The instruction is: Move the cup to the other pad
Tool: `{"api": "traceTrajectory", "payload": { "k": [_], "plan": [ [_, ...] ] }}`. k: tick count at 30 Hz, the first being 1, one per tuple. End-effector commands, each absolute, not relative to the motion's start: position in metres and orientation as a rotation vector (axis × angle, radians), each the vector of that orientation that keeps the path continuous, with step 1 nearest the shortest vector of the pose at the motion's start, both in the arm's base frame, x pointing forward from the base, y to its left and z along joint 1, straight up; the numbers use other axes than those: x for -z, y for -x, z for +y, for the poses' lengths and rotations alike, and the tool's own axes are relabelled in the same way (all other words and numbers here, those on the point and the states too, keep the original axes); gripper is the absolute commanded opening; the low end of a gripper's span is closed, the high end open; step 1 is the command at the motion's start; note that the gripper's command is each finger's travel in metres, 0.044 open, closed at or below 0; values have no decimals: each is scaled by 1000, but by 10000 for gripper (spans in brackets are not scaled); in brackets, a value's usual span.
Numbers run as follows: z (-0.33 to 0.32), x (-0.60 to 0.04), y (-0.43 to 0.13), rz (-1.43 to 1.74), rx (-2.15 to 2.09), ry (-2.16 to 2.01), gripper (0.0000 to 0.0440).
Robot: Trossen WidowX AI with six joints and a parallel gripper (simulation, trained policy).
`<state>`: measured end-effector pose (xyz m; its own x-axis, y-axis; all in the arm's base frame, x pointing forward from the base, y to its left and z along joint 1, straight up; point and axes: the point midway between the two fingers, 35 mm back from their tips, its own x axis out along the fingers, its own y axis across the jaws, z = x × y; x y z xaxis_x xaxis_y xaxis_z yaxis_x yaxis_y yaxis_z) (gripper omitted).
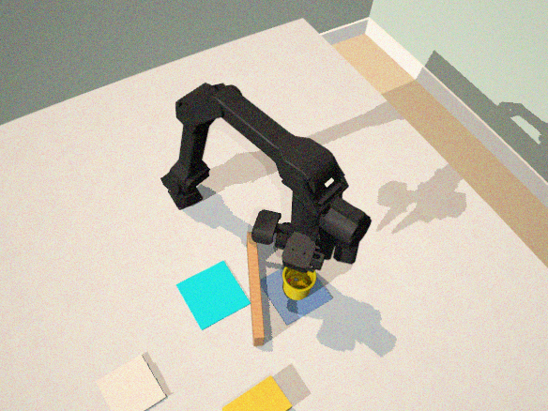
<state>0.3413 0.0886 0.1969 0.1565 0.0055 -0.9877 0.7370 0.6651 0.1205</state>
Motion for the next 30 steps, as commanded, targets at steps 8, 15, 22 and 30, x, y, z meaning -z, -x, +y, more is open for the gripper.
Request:
{"api": "traceTrajectory", "payload": {
  "k": [8,15,22,30],
  "plan": [
    [82,-163,-333,1409,717,-647,153],
    [79,-139,-328,1439,780,-628,162],
    [78,-114,-325,1461,821,-608,170],
    [76,-82,-321,1490,832,-574,174]
  ]
}}
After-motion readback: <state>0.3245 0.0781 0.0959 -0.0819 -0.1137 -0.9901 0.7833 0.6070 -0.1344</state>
